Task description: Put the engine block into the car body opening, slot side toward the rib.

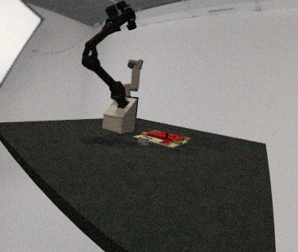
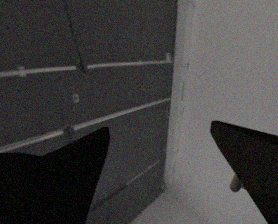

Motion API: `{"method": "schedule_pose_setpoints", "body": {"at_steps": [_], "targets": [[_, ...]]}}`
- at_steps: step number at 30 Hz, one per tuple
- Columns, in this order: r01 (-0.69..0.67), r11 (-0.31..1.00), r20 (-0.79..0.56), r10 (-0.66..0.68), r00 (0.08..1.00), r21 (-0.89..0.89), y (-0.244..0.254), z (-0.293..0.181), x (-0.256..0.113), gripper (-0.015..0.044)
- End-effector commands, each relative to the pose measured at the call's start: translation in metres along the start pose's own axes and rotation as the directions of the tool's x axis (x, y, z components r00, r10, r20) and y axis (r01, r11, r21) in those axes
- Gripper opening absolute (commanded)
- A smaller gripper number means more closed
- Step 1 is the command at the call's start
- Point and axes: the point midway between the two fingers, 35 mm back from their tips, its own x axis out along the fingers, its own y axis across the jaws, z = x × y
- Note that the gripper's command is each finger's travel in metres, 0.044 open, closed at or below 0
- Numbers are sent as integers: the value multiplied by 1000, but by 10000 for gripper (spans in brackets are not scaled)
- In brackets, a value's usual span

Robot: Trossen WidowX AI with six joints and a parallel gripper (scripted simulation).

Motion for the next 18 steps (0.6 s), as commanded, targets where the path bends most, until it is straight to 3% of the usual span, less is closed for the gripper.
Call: {"method": "schedule_pose_setpoints", "body": {"at_steps": [1, 10, 18], "targets": [[0, 1000, 0, 0, 1000, 0, 0, 0, 0, 426], [125, 992, 157, -124, 980, 3, -40, 53, 3, 440], [268, 960, 361, -278, 890, 80, -92, 127, -8, 440]]}}
